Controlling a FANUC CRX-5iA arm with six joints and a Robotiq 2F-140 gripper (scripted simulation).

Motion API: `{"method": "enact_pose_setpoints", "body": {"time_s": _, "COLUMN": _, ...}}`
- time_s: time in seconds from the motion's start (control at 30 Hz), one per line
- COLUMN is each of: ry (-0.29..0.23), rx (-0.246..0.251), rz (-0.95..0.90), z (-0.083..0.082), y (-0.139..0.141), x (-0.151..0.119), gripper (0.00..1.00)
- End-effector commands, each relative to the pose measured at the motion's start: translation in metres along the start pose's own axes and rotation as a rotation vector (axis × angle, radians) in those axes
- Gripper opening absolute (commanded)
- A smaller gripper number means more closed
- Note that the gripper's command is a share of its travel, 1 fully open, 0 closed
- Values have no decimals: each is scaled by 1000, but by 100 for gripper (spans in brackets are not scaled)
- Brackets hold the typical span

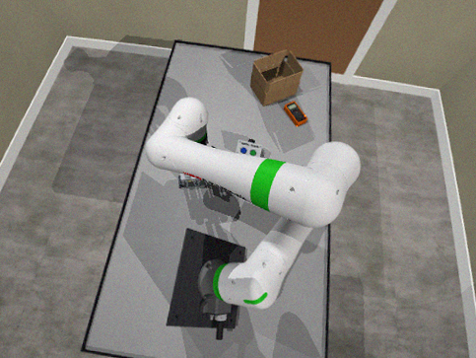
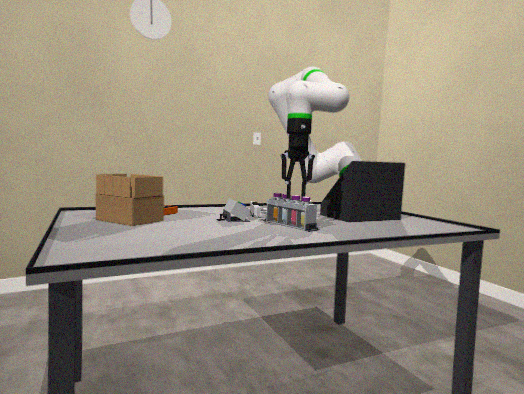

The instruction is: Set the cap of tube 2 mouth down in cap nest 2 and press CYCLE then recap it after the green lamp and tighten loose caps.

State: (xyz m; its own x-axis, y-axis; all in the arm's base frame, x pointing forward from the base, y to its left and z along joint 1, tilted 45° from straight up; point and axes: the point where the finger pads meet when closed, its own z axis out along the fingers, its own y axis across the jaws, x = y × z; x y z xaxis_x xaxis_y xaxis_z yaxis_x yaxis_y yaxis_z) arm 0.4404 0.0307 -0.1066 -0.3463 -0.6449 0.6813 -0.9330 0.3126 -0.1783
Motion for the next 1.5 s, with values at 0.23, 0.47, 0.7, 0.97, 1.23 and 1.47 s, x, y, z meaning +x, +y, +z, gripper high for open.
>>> {"method": "enact_pose_setpoints", "body": {"time_s": 0.23, "ry": -1, "rx": 1, "rz": 0, "z": 2, "y": 0, "x": -1, "gripper": 30}}
{"method": "enact_pose_setpoints", "body": {"time_s": 0.47, "ry": -1, "rx": 1, "rz": 0, "z": 1, "y": 0, "x": -1, "gripper": 30}}
{"method": "enact_pose_setpoints", "body": {"time_s": 0.7, "ry": -1, "rx": 1, "rz": 0, "z": 1, "y": 0, "x": -1, "gripper": 30}}
{"method": "enact_pose_setpoints", "body": {"time_s": 0.97, "ry": -1, "rx": 2, "rz": -400, "z": 2, "y": 0, "x": -1, "gripper": 30}}
{"method": "enact_pose_setpoints", "body": {"time_s": 1.23, "ry": -1, "rx": 2, "rz": -700, "z": 2, "y": 0, "x": -1, "gripper": 30}}
{"method": "enact_pose_setpoints", "body": {"time_s": 1.47, "ry": -1, "rx": 2, "rz": -1047, "z": 2, "y": 0, "x": -1, "gripper": 30}}
